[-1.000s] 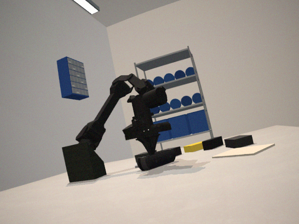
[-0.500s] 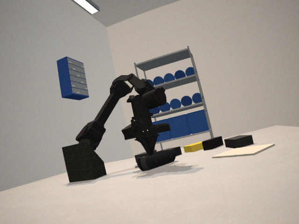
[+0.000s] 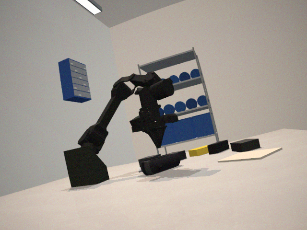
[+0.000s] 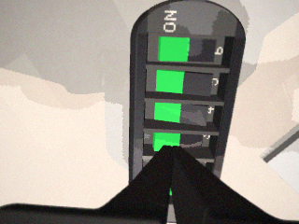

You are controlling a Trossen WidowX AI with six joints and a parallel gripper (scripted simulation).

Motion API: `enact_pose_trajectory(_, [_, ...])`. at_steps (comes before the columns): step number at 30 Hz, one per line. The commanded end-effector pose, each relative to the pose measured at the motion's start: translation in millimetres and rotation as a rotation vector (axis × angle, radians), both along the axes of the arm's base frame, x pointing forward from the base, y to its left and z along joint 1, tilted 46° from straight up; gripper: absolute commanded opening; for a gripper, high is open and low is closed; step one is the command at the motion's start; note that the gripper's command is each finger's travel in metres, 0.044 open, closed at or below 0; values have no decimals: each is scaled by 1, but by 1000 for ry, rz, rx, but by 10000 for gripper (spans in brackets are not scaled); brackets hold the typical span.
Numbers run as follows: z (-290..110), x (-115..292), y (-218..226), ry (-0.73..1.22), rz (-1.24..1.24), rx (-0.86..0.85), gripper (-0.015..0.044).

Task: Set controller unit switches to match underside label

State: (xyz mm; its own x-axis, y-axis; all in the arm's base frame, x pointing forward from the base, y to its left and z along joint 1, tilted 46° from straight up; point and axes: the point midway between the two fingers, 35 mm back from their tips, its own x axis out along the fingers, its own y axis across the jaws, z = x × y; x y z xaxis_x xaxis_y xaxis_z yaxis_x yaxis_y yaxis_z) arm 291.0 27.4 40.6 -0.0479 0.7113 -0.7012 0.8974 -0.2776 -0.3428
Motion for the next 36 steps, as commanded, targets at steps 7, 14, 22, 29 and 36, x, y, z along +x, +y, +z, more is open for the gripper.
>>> enact_pose_trajectory(7, [7, 7, 9, -11, -7, -1, 0])
enact_pose_trajectory(14, [-1, 7, 17, -11, -7, -1, 0])
enact_pose_trajectory(22, [-10, 6, 26, -12, -7, 0, 0])
enact_pose_trajectory(29, [-16, 5, 32, -12, -7, 1, 0])
enact_pose_trajectory(36, [-20, 5, 37, -12, -7, 1, 0])
